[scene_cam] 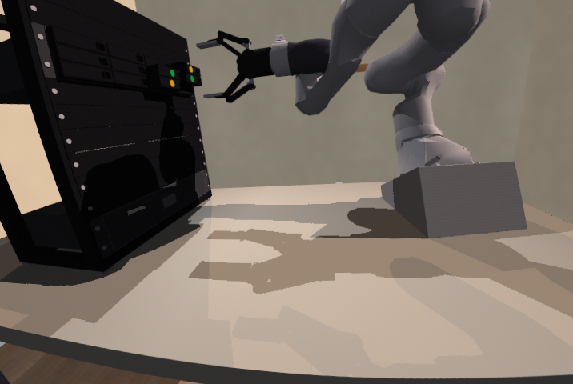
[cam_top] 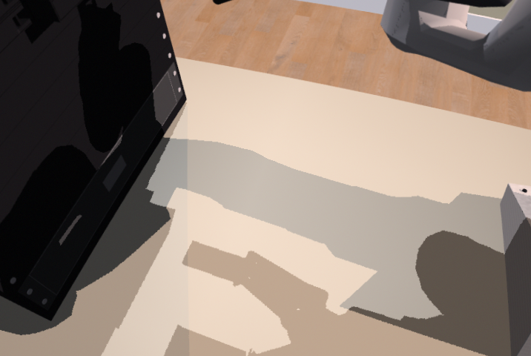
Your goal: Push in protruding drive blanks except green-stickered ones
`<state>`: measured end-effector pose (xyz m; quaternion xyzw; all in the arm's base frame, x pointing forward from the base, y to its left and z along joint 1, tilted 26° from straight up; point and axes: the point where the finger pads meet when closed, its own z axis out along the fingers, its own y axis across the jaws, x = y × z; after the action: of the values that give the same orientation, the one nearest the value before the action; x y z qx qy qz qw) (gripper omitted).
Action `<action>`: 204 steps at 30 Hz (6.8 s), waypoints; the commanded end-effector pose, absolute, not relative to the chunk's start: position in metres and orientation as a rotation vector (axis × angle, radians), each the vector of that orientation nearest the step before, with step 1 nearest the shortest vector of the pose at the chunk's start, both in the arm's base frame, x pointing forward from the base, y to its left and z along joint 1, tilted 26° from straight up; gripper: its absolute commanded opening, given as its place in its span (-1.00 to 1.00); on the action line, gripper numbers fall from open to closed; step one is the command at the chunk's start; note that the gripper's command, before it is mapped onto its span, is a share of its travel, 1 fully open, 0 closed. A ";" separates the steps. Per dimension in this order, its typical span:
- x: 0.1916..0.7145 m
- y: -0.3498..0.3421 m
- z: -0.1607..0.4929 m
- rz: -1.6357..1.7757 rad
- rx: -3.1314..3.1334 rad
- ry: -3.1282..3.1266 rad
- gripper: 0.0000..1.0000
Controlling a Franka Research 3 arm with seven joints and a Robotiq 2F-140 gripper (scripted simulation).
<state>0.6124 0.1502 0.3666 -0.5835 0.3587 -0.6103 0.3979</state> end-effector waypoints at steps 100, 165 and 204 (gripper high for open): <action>0.612 0.149 0.368 -1.549 -1.480 0.905 -1.00; 0.628 0.216 0.292 -1.549 -1.480 0.905 -1.00; 0.629 0.218 0.292 -1.549 -1.480 0.905 -1.00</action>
<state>0.6280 0.2179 0.2915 -0.5838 0.3587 -0.6098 0.3984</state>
